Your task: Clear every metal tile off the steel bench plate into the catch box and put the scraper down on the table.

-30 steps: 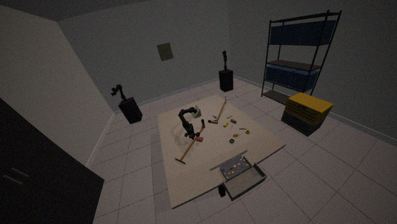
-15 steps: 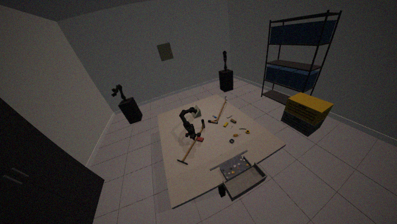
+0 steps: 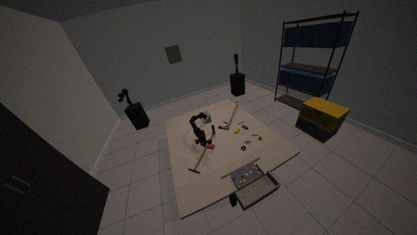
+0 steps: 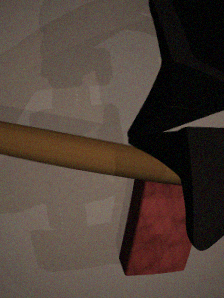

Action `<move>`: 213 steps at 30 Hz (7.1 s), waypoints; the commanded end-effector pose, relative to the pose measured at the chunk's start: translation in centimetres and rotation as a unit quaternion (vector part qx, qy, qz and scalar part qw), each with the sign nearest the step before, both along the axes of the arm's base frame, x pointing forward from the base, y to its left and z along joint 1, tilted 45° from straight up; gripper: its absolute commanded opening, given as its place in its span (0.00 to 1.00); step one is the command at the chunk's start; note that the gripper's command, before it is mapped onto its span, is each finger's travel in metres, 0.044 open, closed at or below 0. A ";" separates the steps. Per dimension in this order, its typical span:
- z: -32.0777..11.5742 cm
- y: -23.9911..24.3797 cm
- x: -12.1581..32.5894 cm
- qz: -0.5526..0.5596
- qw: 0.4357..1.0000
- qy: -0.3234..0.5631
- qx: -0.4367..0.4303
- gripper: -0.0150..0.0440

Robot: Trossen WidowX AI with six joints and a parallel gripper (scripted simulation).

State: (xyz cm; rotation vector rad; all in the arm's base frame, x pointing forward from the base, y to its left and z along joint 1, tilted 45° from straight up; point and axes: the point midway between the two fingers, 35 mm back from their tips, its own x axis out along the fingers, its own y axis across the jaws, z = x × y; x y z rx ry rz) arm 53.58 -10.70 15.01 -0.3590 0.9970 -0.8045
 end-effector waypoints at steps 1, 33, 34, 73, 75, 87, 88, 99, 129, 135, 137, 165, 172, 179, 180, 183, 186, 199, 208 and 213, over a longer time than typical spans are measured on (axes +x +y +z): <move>-0.7 0.1 0.3 -0.003 1.000 0.002 0.001 0.25; 2.0 3.7 0.8 0.006 1.000 -0.026 -0.001 0.25; 2.5 4.0 0.7 0.010 1.000 -0.027 -0.003 0.25; 9.4 7.6 -2.4 0.089 0.995 -0.036 -0.040 0.25; 9.1 7.4 -2.3 0.089 0.995 -0.036 -0.040 0.25; 7.4 5.7 -1.7 0.088 0.995 -0.036 -0.039 0.25; 7.3 5.6 -1.6 0.088 0.995 -0.036 -0.039 0.25; 5.7 4.0 -1.3 0.089 0.995 -0.036 -0.039 0.25; 1.6 -0.5 -1.3 0.090 0.994 -0.037 -0.043 0.25; 0.7 -1.4 -1.5 0.091 0.994 -0.038 -0.045 0.25; 0.5 -1.6 -1.6 0.091 0.994 -0.038 -0.046 0.25; -0.6 -0.4 0.1 0.091 0.994 -0.038 -0.044 0.25; -1.0 0.0 0.5 0.091 0.994 -0.038 -0.044 0.25; -1.3 0.4 0.9 0.091 0.994 -0.038 -0.044 0.25; -1.3 0.5 1.0 0.091 0.994 -0.038 -0.044 0.25; -1.5 0.6 1.2 0.091 0.994 -0.038 -0.044 0.25; -1.6 0.8 1.4 0.091 0.994 -0.038 -0.044 0.25; -2.3 1.6 2.1 0.091 0.994 -0.039 -0.044 0.25; -2.8 2.1 2.7 0.091 0.994 -0.039 -0.043 0.25; -3.0 2.4 2.9 0.091 0.994 -0.039 -0.043 0.25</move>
